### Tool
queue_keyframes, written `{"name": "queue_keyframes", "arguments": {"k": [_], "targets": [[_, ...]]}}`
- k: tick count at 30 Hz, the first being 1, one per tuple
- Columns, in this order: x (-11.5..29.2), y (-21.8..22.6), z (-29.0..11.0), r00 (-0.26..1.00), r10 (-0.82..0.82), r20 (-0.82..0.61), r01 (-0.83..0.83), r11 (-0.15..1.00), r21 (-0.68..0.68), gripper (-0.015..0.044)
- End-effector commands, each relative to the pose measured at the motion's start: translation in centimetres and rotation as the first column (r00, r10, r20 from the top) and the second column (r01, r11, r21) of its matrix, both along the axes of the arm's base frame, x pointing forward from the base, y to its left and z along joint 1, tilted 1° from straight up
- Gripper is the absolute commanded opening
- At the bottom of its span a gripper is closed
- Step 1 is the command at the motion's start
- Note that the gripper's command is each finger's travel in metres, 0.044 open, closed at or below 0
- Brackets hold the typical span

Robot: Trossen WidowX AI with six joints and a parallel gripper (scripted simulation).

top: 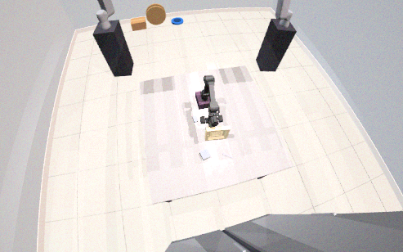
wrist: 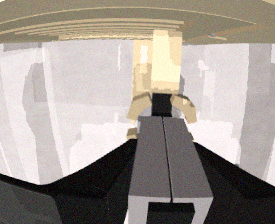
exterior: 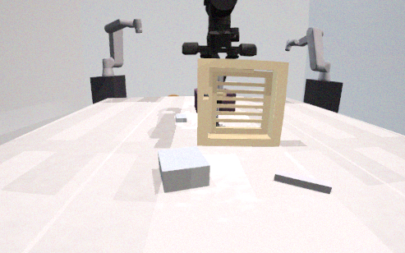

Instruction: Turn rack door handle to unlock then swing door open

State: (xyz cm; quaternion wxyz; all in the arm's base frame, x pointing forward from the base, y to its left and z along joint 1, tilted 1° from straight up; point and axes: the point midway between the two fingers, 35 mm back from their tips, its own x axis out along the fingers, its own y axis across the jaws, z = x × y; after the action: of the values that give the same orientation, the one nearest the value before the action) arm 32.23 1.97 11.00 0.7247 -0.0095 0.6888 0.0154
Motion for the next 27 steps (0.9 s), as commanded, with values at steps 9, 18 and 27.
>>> {"name": "queue_keyframes", "arguments": {"k": [9,18,27], "targets": [[0.04,0.00,-0.04,0.934,-0.357,-0.005,0.358,0.934,0.017,0.0024],[0.04,0.00,-0.04,0.691,-0.723,-0.021,0.723,0.690,0.034,0.0024],[0.04,0.00,-0.05,0.314,-0.948,-0.043,0.949,0.312,0.043,0.0024]]}}
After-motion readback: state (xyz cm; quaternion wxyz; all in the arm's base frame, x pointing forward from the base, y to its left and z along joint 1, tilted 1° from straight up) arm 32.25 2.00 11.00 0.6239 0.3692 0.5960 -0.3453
